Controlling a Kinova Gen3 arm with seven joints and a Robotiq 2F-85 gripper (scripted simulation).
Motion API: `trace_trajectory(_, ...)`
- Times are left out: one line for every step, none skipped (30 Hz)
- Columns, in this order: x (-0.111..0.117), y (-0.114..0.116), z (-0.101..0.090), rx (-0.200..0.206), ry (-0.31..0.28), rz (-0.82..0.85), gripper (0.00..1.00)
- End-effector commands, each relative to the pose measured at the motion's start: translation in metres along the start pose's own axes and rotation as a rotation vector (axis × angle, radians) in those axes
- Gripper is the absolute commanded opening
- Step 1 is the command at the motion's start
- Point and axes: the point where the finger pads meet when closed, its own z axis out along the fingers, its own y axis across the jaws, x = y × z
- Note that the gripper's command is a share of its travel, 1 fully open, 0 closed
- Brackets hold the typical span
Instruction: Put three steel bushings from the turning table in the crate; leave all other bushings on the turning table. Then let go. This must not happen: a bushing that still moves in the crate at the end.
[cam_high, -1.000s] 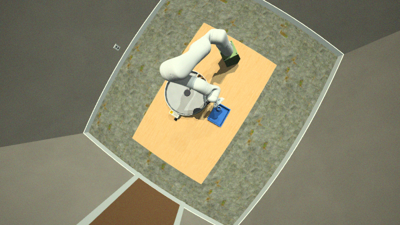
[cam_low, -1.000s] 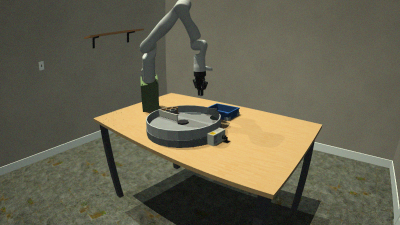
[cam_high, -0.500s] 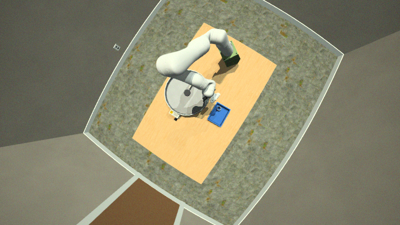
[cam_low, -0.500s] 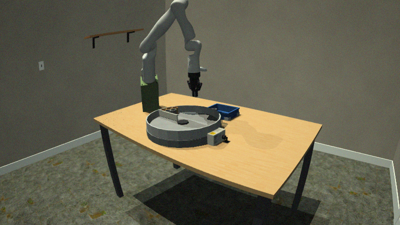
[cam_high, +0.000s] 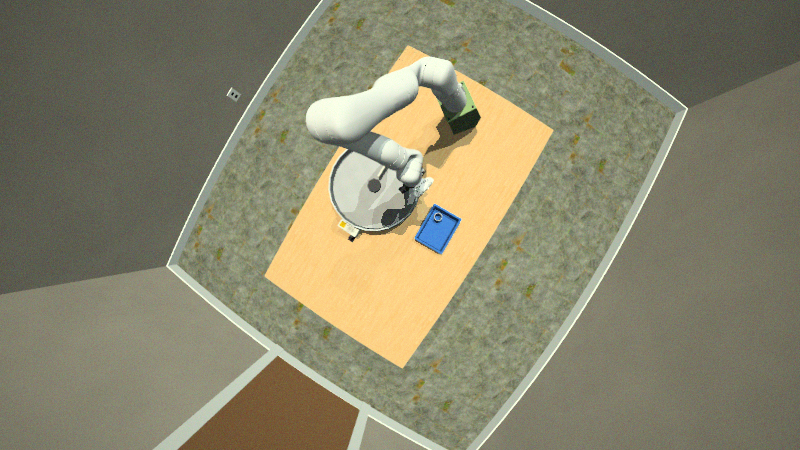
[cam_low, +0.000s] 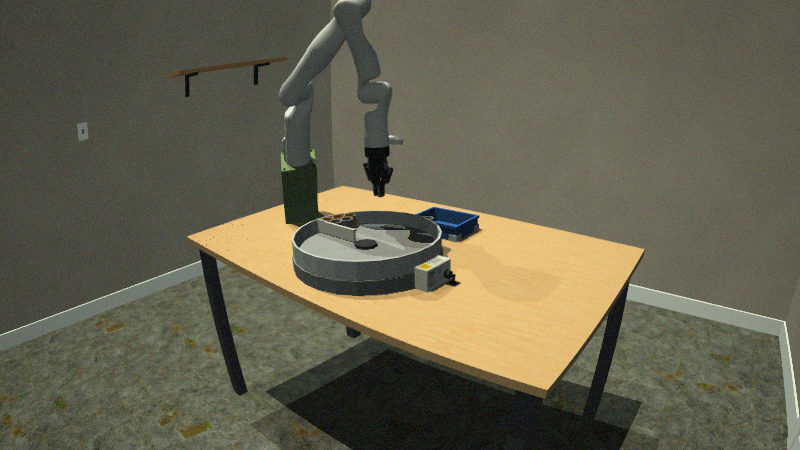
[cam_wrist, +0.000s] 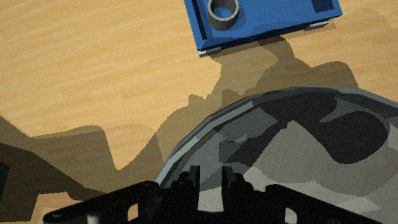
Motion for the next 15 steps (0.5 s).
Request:
trace_trajectory(-0.037,-0.003,0.001,0.000,-0.012,0.022,0.18)
trace_trajectory(-0.048,-0.005,0.002,0.000,-0.012,0.022,0.18)
trace_trajectory(-0.048,-0.005,0.002,0.000,-0.012,0.022,0.18)
trace_trajectory(-0.048,-0.005,0.002,0.000,-0.012,0.022,0.18)
trace_trajectory(-0.048,-0.005,0.002,0.000,-0.012,0.022,0.18)
trace_trajectory(-0.048,-0.005,0.002,0.000,-0.012,0.022,0.18)
trace_trajectory(-0.048,-0.005,0.002,0.000,-0.012,0.022,0.18)
trace_trajectory(-0.048,-0.005,0.002,0.000,-0.012,0.022,0.18)
trace_trajectory(-0.048,-0.005,0.002,0.000,-0.012,0.022,0.18)
trace_trajectory(-0.048,-0.005,0.002,0.000,-0.012,0.022,0.18)
trace_trajectory(-0.048,-0.005,0.002,0.000,-0.012,0.022,0.18)
trace_trajectory(-0.048,-0.005,0.002,0.000,-0.012,0.022,0.18)
trace_trajectory(-0.048,-0.005,0.002,0.000,-0.012,0.022,0.18)
trace_trajectory(-0.048,-0.005,0.002,0.000,-0.012,0.022,0.18)
trace_trajectory(-0.059,-0.006,0.003,0.000,-0.012,0.021,0.18)
